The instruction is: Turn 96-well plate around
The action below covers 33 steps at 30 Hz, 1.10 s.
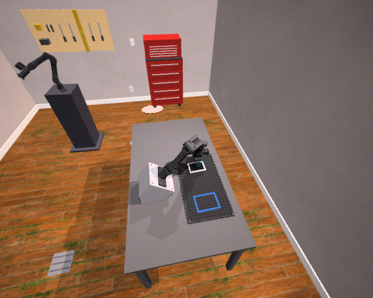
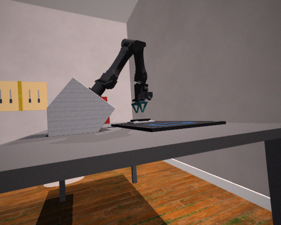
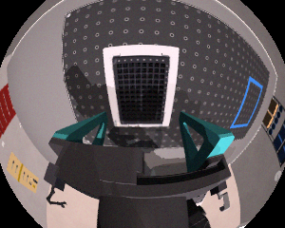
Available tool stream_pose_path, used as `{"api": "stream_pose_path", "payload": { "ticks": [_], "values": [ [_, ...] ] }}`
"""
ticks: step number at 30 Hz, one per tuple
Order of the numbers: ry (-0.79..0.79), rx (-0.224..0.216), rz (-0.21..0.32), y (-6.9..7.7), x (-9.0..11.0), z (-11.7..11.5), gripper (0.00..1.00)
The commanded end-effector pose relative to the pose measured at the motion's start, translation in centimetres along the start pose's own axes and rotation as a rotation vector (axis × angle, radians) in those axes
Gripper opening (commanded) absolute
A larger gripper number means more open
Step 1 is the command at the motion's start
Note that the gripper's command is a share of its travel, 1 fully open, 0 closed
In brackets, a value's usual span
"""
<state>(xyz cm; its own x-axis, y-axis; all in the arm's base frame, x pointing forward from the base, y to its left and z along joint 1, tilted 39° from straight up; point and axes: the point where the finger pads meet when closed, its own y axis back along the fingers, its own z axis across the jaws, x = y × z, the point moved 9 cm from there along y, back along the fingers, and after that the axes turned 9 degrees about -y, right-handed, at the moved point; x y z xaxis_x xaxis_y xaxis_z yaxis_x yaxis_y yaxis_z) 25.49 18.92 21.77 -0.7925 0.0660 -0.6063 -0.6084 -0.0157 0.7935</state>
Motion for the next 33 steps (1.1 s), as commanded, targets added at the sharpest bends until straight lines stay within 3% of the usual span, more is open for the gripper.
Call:
{"api": "stream_pose_path", "payload": {
  "ticks": [1, 33],
  "values": [
    [-0.006, -0.021, -0.024, 0.0, -0.4, 0.3, 1.0],
    [-0.005, -0.02, -0.024, -4.6, -0.5, 0.4, 1.0]
  ]
}}
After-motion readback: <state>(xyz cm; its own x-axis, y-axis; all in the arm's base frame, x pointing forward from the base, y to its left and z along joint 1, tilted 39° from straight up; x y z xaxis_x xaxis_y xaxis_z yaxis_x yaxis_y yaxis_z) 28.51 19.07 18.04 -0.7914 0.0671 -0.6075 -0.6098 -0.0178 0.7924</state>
